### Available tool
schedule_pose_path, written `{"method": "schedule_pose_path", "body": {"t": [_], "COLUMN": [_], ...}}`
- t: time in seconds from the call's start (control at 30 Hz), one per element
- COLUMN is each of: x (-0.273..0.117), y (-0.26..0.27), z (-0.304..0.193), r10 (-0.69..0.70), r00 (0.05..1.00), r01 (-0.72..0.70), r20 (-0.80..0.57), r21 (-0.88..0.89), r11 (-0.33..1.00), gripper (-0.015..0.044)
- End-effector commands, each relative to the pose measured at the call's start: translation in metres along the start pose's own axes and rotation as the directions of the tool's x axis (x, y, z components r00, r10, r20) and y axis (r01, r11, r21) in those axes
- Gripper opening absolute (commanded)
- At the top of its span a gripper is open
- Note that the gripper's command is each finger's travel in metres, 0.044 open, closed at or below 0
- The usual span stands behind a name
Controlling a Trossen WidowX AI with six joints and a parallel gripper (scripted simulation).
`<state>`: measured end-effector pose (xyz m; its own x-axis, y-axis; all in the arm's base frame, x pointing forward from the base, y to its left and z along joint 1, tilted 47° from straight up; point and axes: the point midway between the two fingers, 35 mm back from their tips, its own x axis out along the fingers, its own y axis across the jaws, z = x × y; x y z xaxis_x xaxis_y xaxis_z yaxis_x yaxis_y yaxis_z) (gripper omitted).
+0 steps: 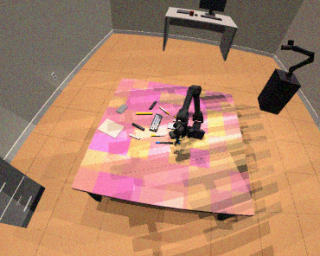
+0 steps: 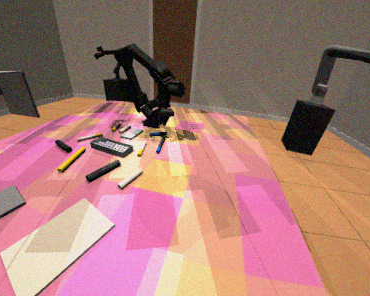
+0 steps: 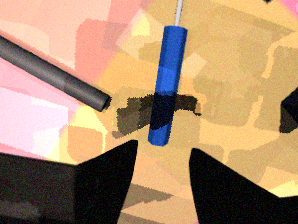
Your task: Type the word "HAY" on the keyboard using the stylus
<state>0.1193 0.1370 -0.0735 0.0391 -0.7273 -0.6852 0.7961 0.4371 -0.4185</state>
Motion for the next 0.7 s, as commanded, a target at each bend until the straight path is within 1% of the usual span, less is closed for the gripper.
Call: {"method": "schedule_pose_path", "body": {"t": [0.0, 0.3, 0.67], "x": [-0.005, 0.005, 0.008], "y": [0.001, 0.0, 0.0], "z": [-0.001, -0.001, -0.001], "r10": [0.001, 0.001, 0.001], "r00": [1.0, 1.0, 1.0], "r01": [-0.001, -0.001, -0.001], "r20": [-0.009, -0.009, -0.009], "r21": [0.009, 0.009, 0.009], "r11": [1.0, 1.0, 1.0], "gripper": [0.015, 0.015, 0.015]}}
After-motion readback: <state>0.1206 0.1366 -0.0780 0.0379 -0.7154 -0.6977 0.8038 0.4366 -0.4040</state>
